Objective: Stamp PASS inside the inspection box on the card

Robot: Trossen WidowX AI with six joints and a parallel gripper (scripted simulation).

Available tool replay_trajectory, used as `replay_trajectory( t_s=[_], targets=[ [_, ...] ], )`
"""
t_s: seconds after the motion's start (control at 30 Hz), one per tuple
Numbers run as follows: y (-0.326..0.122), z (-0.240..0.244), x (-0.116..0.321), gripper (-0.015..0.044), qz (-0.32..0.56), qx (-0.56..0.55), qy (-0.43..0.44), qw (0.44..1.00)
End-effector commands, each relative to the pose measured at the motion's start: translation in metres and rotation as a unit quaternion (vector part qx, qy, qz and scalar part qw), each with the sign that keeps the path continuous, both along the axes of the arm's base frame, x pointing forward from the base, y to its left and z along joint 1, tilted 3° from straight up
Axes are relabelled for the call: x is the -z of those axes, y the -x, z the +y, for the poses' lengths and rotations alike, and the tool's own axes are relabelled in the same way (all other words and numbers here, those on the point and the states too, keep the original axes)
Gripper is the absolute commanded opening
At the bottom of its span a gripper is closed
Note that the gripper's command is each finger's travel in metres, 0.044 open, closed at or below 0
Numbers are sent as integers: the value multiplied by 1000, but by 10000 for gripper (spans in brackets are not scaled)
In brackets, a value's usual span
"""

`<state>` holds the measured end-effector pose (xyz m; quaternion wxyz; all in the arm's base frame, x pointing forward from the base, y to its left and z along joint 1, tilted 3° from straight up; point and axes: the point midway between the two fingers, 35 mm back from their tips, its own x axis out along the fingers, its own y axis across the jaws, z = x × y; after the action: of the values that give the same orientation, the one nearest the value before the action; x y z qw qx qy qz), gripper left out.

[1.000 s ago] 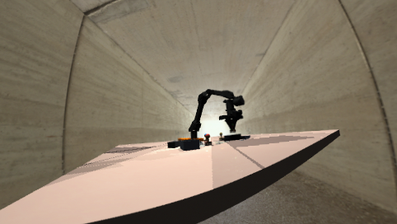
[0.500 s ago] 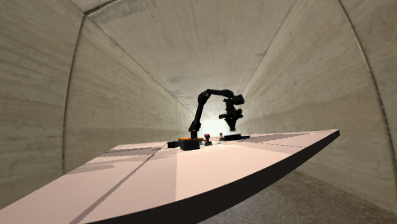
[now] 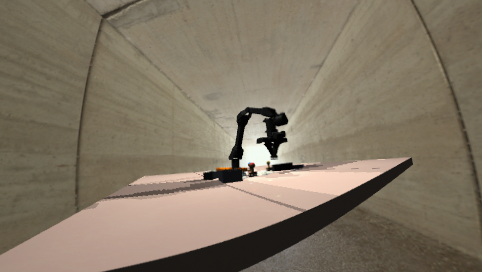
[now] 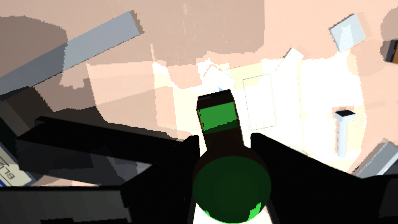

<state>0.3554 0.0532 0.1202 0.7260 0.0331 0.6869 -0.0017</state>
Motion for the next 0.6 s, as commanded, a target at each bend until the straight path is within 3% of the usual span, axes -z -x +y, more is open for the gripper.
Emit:
replay_trajectory(
  t_s=[0.0,0.57],
  targets=[
    [7,-19,-1,0,-2,-4,-1,1000],
    [59,-109,5,0,1,-4,4,1000]
  ],
)
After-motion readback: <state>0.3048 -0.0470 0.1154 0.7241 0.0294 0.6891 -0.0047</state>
